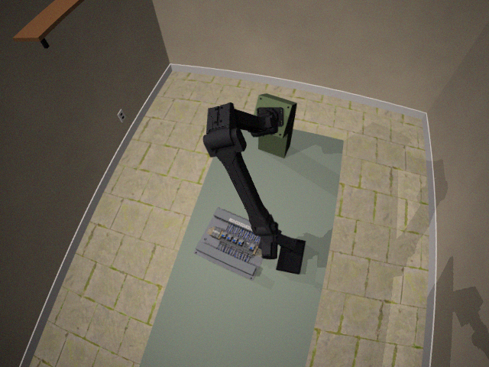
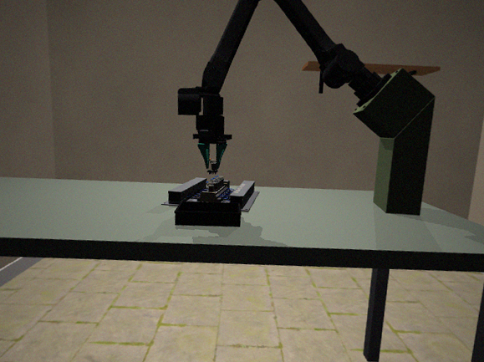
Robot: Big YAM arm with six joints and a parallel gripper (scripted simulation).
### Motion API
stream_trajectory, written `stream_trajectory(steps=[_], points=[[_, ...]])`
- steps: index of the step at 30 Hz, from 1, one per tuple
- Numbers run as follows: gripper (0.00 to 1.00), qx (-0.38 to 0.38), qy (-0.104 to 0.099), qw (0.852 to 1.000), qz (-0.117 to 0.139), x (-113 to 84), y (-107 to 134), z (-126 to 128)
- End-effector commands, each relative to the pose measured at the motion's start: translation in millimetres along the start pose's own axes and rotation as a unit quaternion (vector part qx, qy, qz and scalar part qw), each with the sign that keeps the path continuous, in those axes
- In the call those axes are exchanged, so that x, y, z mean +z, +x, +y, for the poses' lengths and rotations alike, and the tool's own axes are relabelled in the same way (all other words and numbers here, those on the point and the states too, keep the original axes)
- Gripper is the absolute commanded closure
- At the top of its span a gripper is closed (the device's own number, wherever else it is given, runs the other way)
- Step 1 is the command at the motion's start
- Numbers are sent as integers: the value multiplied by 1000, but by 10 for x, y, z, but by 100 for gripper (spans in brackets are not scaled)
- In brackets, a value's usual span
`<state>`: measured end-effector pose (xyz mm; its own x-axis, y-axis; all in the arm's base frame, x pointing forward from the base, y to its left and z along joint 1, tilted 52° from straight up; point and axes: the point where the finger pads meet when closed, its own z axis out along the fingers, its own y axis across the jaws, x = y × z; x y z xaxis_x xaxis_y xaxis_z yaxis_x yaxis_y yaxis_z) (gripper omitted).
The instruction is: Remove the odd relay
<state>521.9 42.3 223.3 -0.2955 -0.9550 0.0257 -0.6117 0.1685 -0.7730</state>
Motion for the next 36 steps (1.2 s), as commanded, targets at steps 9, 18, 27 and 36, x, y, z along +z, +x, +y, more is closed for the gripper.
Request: stream_trajectory(steps=[9,18,27,36], points=[[100,17,13,1000,-16,-130,-661,-39],[100,15,11,1000,-15,-126,-1011,56],[100,16,13,1000,-17,-166,-1241,79],[100,14,9,1000,-15,-159,-1230,147]])
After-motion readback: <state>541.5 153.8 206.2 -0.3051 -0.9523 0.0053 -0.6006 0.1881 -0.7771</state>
